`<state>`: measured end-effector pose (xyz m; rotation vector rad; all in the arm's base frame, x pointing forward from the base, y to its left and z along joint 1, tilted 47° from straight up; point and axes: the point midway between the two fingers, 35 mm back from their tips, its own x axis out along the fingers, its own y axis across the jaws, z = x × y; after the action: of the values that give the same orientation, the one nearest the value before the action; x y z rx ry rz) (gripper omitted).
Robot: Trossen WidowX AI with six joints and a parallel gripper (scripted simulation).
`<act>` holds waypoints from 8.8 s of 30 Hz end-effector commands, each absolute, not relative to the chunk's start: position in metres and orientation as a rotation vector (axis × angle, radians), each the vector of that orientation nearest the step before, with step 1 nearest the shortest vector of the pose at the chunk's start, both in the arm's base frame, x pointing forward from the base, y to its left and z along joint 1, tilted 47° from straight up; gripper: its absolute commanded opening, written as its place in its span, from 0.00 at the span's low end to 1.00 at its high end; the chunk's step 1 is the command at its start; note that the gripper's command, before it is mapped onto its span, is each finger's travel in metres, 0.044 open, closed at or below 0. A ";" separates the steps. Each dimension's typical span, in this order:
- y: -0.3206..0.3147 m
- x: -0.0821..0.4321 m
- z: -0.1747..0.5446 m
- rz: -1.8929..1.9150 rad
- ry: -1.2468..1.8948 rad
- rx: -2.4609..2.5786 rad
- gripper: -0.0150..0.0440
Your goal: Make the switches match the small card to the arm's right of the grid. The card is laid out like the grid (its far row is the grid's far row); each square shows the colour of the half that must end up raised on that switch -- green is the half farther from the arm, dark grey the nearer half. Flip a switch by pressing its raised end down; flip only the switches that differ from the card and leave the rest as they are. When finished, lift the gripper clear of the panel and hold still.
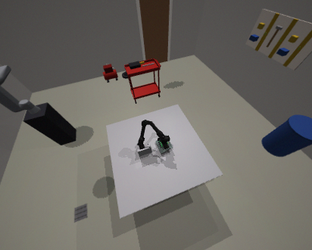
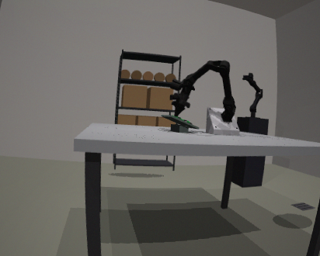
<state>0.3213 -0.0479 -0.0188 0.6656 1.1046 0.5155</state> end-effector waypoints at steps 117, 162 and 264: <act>-0.019 0.282 -0.010 0.518 1.106 0.675 0.25; -0.067 0.266 0.026 0.526 1.133 0.668 0.25; -0.040 0.304 -0.027 0.538 1.154 0.662 0.25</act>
<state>0.3041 -0.0416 -0.0262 0.6561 1.1523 0.5359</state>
